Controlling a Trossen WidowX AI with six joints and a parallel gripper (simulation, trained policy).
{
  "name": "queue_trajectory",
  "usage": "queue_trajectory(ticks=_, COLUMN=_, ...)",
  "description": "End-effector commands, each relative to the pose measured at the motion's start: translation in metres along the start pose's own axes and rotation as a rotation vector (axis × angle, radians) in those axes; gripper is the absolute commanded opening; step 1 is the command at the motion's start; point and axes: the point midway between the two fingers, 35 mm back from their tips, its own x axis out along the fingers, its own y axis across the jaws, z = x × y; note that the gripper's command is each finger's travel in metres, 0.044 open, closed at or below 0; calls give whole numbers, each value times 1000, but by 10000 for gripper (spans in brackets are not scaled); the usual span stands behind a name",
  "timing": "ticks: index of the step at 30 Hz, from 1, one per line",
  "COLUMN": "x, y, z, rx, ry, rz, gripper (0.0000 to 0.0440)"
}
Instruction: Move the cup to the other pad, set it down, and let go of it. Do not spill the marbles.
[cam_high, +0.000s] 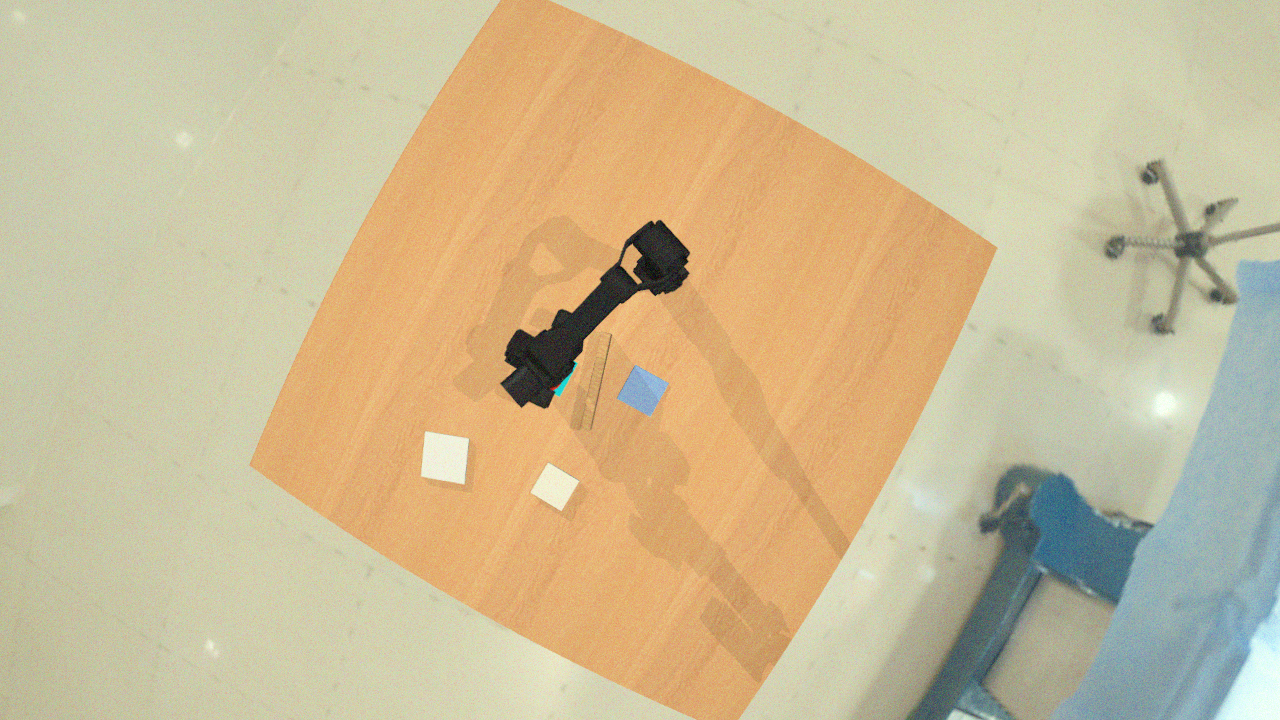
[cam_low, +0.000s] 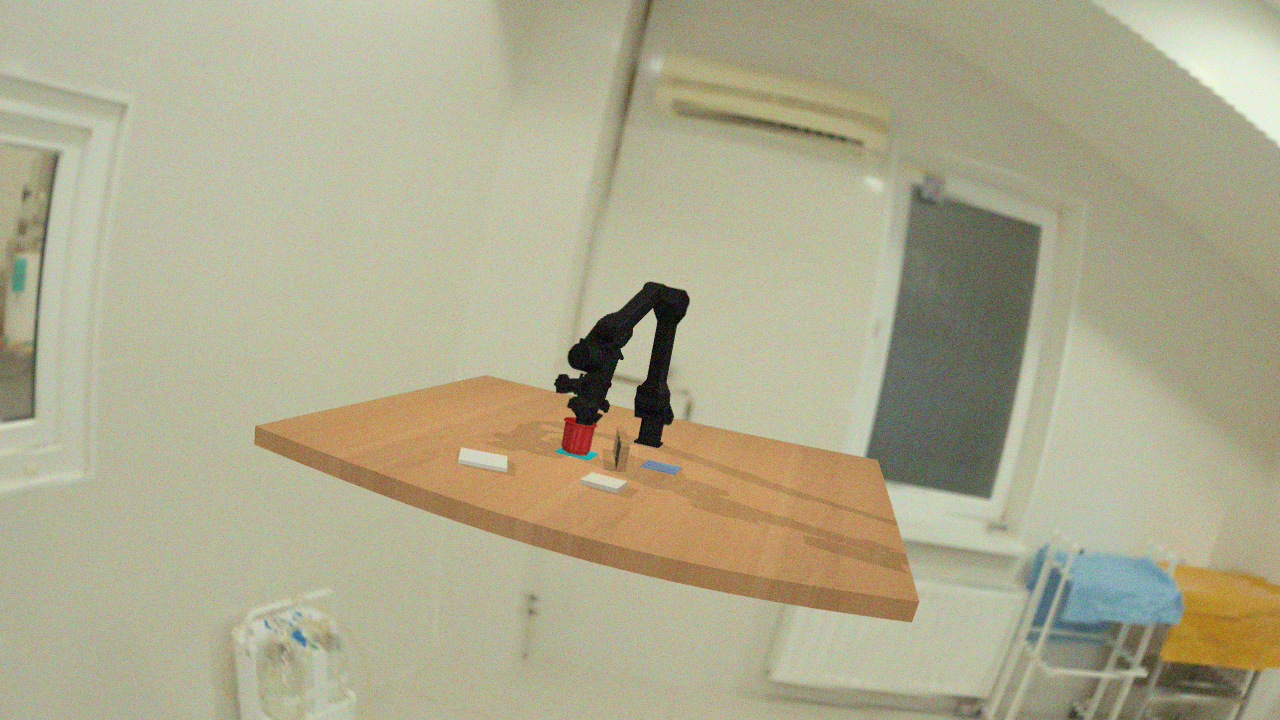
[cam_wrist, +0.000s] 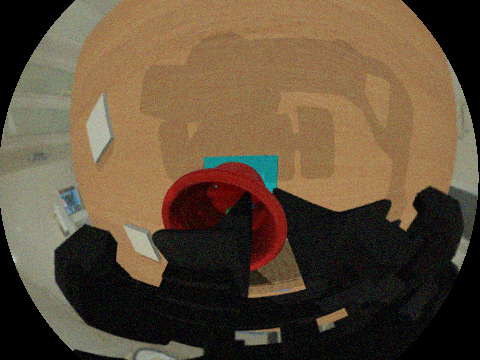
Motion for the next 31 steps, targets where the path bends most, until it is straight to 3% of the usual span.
queue_trajectory(ticks=1, x=-4, y=3, z=5, rx=28, ry=-6, rz=40, gripper=159)
queue_trajectory(ticks=12, x=-22, y=0, z=6, rx=42, ry=-1, rz=110, gripper=195)
queue_trajectory(ticks=27, x=-58, y=-5, z=14, rx=84, ry=-20, rz=202, gripper=280)
queue_trajectory(ticks=31, x=-74, y=-5, z=20, rx=95, ry=-38, rz=234, gripper=322)
